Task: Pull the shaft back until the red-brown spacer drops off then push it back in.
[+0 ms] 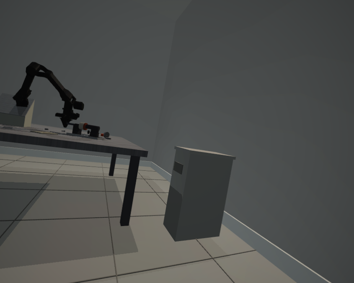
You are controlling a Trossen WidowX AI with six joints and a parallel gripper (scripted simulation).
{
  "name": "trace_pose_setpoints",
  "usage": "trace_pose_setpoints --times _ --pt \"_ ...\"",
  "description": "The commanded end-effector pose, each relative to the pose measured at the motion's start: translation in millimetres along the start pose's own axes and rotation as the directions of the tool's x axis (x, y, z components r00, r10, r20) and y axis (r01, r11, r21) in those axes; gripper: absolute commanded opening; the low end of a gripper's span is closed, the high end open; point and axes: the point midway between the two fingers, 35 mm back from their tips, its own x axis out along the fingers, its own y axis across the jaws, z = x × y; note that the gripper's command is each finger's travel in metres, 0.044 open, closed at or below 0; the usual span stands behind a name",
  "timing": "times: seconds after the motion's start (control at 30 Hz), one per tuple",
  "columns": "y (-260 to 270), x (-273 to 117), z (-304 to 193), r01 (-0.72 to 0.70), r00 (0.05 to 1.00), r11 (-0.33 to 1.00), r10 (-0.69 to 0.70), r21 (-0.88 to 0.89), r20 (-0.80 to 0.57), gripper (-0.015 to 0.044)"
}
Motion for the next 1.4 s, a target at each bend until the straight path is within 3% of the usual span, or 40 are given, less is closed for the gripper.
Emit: trace_pose_setpoints --times 0.0,1.37 --pt "-0.4 0.0 -1.5 0.002 1.0 1.0 -0.002 0.002 -0.002 0.0" --pt "-0.3 0.0 -6.1 0.002 1.0 1.0 -0.002 0.002 -0.002 0.0"
